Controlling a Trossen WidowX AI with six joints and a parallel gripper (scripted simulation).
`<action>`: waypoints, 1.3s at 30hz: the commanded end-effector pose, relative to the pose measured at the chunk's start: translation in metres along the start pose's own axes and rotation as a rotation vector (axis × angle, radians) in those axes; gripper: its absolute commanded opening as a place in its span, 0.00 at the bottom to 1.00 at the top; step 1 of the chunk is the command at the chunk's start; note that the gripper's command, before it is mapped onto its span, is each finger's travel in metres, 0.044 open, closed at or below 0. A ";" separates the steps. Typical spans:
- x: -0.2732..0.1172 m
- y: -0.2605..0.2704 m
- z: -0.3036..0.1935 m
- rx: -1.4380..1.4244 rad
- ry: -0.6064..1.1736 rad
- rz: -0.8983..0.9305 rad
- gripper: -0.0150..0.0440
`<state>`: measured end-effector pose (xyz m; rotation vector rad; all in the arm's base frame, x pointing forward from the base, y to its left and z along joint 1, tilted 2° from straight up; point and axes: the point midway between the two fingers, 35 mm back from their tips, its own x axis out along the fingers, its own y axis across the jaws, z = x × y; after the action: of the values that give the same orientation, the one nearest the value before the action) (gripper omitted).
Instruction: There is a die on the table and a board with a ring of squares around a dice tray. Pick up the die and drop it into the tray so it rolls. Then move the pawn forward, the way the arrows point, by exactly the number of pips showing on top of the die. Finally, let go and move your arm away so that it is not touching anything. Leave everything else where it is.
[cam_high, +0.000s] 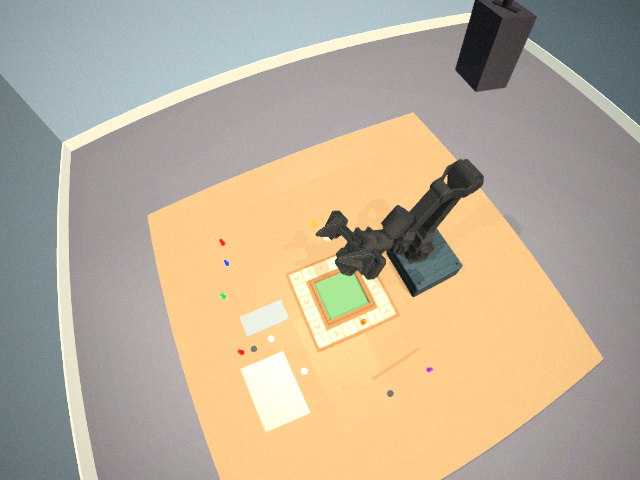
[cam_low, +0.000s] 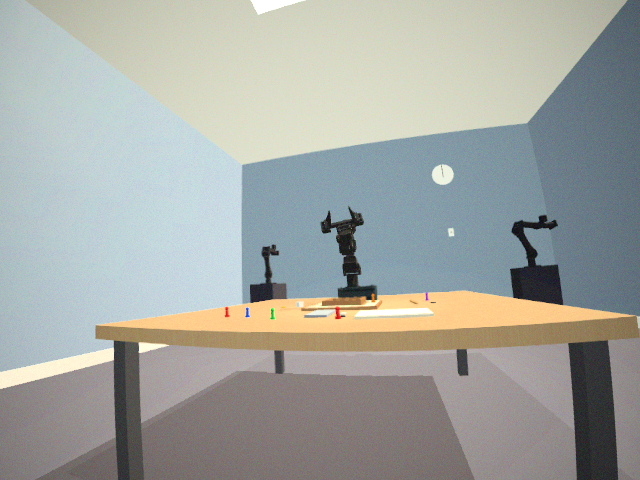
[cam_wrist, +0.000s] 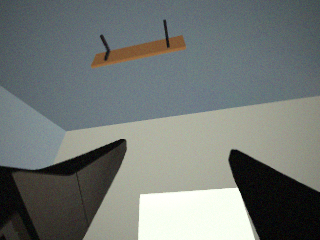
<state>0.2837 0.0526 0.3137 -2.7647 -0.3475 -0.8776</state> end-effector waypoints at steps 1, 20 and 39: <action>0.001 0.002 0.002 0.011 -0.010 0.005 0.89; -0.062 0.215 0.170 1.240 -0.341 1.330 0.72; -0.231 0.253 0.150 1.481 1.092 2.720 0.72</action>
<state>0.2869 -0.1719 0.0255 -0.0926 1.3683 -0.1119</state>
